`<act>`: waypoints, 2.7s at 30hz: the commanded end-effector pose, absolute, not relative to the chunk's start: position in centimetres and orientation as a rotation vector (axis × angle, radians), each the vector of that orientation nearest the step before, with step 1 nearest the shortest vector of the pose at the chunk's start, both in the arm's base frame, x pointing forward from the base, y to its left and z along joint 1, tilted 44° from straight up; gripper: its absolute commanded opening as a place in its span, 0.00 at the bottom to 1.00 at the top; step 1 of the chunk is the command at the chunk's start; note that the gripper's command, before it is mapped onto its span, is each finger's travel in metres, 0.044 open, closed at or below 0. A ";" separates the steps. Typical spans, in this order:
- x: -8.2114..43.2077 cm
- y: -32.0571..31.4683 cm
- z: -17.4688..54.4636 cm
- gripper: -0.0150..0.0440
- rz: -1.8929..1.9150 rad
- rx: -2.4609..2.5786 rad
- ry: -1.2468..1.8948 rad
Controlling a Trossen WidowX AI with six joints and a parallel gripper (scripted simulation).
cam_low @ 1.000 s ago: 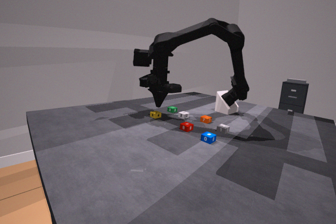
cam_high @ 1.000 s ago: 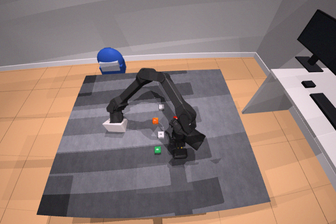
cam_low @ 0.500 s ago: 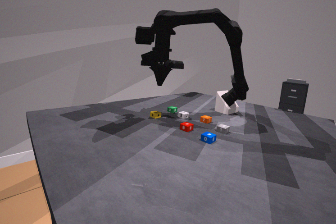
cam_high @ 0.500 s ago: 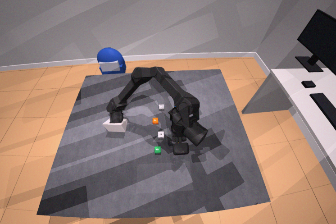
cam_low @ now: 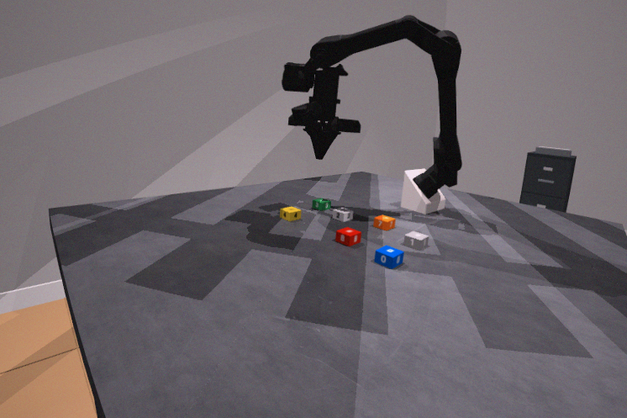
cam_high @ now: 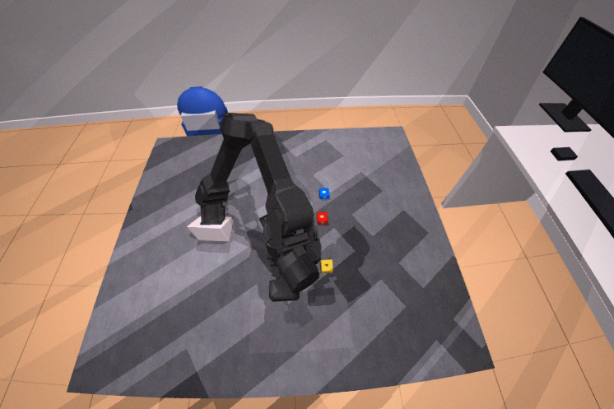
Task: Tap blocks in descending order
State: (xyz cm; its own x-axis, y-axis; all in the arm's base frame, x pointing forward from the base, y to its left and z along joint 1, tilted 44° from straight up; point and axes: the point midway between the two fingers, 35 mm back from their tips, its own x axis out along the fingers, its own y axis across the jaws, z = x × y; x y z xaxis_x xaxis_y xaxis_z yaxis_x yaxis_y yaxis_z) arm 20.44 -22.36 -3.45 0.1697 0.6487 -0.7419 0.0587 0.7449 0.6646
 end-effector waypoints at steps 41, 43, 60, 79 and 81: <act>21.3 -17.1 -8.4 0.29 0.481 0.657 1.359; 21.3 -17.3 -8.2 0.29 0.480 0.657 1.359; 21.8 -17.9 2.2 0.29 0.481 0.660 1.361; 23.5 -10.9 -2.3 0.29 0.486 0.663 1.358; 23.5 -10.8 -2.3 0.29 0.486 0.663 1.358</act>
State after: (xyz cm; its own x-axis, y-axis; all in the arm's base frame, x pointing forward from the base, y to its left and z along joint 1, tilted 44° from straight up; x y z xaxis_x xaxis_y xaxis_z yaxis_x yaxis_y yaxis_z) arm 23.47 -11.04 -2.00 0.1440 0.6735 -0.7250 0.0497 0.7268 0.6851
